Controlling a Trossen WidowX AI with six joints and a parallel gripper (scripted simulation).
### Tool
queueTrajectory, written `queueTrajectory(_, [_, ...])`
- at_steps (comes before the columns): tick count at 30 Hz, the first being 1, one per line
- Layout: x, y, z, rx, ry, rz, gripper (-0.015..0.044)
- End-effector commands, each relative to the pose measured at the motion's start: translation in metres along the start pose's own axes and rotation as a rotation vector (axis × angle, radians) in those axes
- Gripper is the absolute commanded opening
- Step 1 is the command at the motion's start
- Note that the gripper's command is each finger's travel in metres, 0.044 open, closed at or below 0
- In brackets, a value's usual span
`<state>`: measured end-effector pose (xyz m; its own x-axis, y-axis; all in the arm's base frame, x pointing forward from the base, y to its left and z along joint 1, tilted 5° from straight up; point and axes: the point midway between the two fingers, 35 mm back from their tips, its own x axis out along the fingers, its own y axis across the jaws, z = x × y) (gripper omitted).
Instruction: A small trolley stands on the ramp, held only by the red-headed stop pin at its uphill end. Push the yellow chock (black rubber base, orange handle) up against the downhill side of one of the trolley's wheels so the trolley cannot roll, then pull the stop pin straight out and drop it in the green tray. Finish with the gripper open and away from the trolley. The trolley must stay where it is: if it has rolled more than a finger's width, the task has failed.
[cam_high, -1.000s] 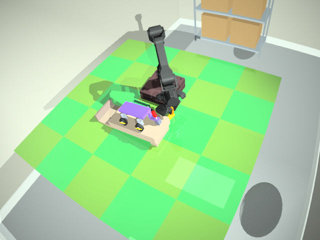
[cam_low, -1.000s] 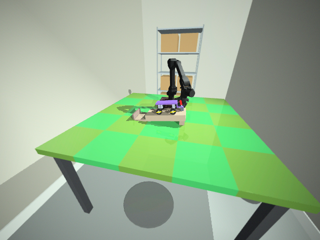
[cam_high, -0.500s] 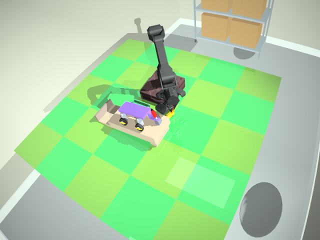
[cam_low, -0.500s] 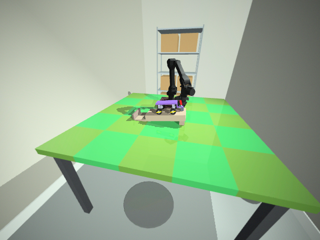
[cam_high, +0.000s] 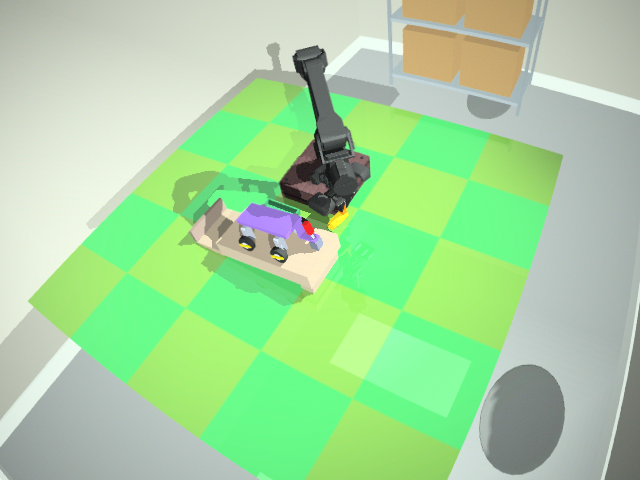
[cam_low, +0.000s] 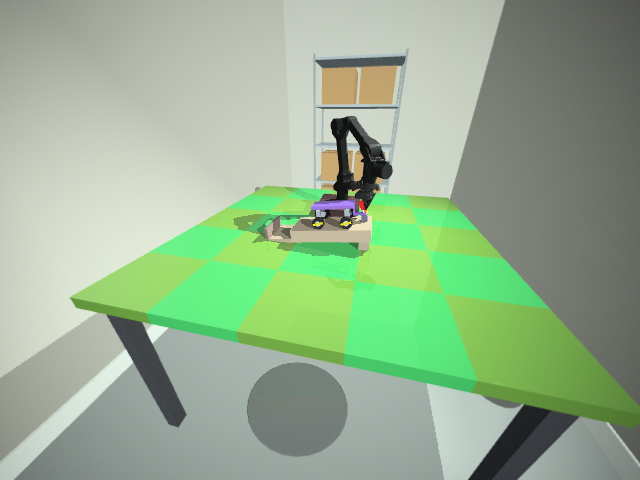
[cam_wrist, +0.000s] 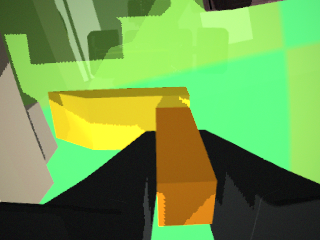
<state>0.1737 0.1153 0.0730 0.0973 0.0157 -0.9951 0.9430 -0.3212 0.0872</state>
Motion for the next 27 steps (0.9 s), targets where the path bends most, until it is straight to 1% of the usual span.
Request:
queueTrajectory(1, [-0.014,0.0,0.0,0.004,-0.001,0.005,0.0])
queueTrajectory(22, [-0.083,0.001,0.0,0.004,0.0,0.004,0.0])
queueTrajectory(27, [-0.087,0.001,0.0,0.004,0.0,0.004,0.0])
